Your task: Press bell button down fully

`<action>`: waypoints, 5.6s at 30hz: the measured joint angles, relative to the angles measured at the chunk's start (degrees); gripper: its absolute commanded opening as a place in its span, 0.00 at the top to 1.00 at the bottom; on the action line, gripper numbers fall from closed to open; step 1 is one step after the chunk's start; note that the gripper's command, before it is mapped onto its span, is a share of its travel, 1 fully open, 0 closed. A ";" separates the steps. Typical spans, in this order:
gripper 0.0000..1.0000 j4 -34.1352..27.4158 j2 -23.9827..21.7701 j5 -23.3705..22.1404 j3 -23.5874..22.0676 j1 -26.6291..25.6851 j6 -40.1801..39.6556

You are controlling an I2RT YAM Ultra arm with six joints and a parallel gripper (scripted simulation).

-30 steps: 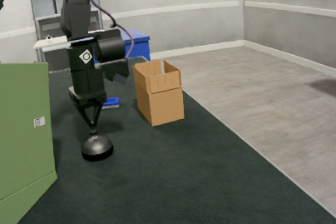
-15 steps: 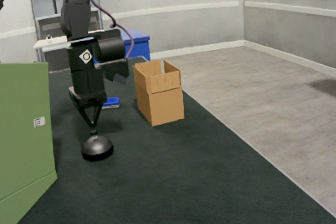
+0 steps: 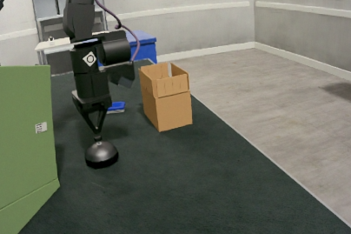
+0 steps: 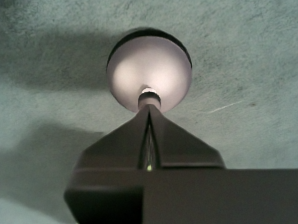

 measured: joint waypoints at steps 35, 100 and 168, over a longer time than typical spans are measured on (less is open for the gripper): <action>1.00 0.17 0.00 0.00 0.00 -0.04 0.00; 1.00 2.71 3.52 0.04 0.02 0.48 0.42; 1.00 1.42 0.90 0.11 -0.04 -0.02 0.50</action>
